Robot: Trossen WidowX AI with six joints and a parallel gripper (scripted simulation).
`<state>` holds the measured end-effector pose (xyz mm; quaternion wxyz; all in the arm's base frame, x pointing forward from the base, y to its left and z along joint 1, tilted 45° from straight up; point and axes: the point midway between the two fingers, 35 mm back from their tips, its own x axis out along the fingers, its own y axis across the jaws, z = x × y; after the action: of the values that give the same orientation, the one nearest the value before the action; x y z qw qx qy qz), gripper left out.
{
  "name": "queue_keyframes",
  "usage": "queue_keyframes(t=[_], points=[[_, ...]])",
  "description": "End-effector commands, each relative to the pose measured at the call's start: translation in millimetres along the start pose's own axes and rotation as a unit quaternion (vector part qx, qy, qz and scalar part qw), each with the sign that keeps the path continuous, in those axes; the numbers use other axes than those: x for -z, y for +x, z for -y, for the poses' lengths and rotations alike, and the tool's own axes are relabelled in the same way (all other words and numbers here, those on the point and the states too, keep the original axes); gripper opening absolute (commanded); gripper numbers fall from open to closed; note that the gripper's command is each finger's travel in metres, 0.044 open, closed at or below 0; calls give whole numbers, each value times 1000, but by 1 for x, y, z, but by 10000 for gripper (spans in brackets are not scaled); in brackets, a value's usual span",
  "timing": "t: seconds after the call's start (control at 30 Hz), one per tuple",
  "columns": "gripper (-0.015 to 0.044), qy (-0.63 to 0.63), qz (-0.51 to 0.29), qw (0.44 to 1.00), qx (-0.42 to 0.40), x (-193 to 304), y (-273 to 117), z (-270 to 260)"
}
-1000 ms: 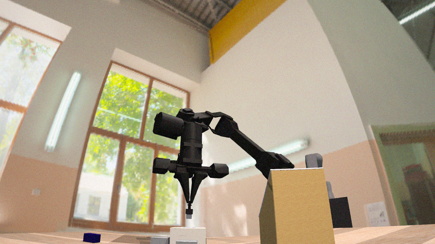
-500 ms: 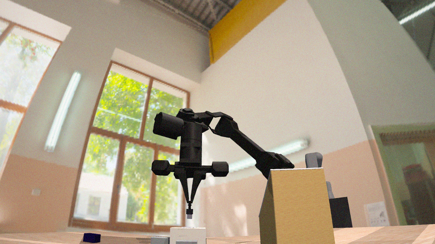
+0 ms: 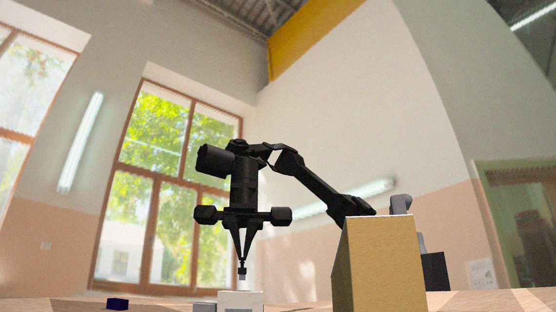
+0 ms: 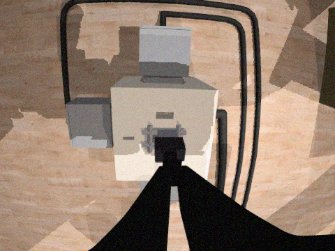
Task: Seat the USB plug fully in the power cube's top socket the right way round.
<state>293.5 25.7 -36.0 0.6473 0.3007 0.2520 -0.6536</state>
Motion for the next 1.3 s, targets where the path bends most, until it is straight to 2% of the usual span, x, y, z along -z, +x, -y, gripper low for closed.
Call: queue_keyframes(t=[0.0,1.27], points=[[0,-1,-3,1000,1,1,1,0],[0,0,-18,1000,1,3,5,0]])
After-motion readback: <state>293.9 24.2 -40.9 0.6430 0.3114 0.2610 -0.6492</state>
